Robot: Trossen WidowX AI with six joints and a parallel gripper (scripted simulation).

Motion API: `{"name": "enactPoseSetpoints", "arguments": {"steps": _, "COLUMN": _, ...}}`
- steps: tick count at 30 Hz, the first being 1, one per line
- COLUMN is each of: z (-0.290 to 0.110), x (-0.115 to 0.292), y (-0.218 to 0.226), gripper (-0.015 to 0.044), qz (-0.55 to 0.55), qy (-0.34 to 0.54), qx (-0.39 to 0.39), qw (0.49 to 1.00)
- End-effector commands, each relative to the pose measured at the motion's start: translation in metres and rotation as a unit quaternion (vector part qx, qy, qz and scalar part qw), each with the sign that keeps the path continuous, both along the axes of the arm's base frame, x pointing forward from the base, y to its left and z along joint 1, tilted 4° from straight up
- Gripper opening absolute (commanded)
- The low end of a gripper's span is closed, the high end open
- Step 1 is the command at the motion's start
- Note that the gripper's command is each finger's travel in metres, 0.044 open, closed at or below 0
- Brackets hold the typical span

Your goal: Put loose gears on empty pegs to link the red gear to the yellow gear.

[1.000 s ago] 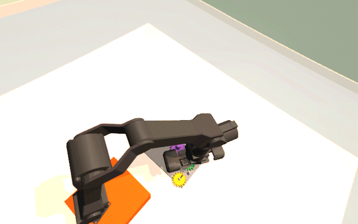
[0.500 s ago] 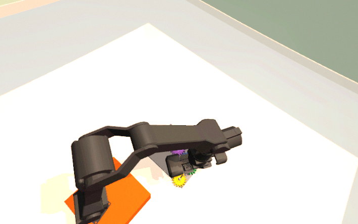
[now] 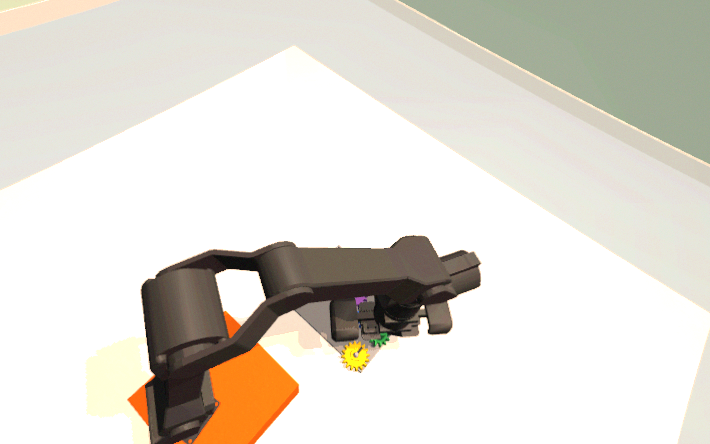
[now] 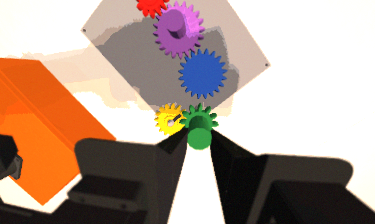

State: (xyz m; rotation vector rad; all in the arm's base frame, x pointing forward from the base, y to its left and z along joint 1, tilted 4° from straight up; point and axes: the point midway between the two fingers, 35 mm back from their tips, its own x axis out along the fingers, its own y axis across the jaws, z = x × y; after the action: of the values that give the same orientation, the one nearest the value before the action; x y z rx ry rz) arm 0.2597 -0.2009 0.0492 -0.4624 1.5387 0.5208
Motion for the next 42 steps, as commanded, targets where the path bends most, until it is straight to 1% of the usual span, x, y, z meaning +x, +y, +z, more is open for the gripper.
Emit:
{"name": "enactPoseSetpoints", "arguments": {"steps": 1, "z": 0.001, "x": -0.001, "y": -0.001, "gripper": 0.0, "qz": -0.035, "qy": 0.003, "qx": -0.004, "qw": 0.999}}
{"name": "enactPoseSetpoints", "arguments": {"steps": 11, "z": -0.001, "x": 0.0, "y": -0.001, "gripper": 0.0, "qz": -0.027, "qy": 0.002, "qx": -0.003, "qw": 1.0}}
{"name": "enactPoseSetpoints", "arguments": {"steps": 20, "z": -0.012, "x": -0.001, "y": 0.0, "gripper": 0.0, "qz": 0.059, "qy": 0.0, "qx": 0.0, "qw": 0.998}}
{"name": "enactPoseSetpoints", "arguments": {"steps": 25, "z": -0.02, "x": -0.002, "y": -0.001, "gripper": 0.0, "qz": 0.076, "qy": 0.0, "qx": 0.0, "qw": 0.997}}
{"name": "enactPoseSetpoints", "arguments": {"steps": 32, "z": -0.028, "x": -0.001, "y": 0.0, "gripper": 0.0, "qz": 0.041, "qy": 0.001, "qx": -0.001, "qw": 0.999}}
{"name": "enactPoseSetpoints", "arguments": {"steps": 42, "z": -0.044, "x": -0.002, "y": 0.001, "gripper": 0.0, "qz": -0.089, "qy": 0.004, "qx": -0.005, "qw": 0.996}}
